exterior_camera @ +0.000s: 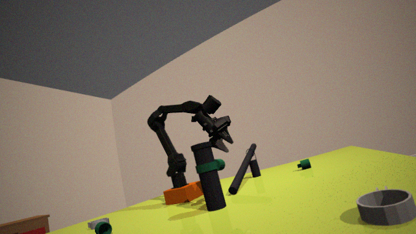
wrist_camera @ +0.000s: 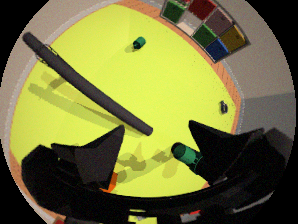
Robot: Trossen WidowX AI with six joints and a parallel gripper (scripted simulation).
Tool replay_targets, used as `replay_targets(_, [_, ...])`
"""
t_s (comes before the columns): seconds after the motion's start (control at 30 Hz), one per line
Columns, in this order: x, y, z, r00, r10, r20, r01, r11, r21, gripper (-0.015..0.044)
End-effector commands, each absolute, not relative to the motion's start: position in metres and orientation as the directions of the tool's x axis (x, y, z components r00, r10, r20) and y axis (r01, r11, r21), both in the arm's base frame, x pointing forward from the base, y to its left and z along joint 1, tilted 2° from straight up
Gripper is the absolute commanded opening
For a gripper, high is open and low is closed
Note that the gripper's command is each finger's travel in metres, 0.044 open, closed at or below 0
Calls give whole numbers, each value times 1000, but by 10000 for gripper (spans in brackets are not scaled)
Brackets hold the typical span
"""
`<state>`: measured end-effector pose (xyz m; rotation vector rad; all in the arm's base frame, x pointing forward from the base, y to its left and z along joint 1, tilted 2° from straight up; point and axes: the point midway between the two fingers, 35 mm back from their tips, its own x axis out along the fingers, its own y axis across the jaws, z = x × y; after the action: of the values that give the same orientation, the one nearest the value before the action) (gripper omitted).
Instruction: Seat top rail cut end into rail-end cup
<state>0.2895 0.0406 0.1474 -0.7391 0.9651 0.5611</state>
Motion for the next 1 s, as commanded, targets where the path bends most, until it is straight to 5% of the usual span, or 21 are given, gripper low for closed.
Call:
replay_targets(0.0, [268, 75, 188, 492, 111, -864, -363, 928, -87, 440])
replay_targets(0.53, [263, 83, 192, 481, 114, -869, -241, 970, -7, 440])
replay_targets(0.77, [269, 97, 167, 339, 86, -937, 236, 956, 174, 440])
replay_targets(0.97, [272, 111, 139, 185, 42, -982, 710, 685, 163, 440])
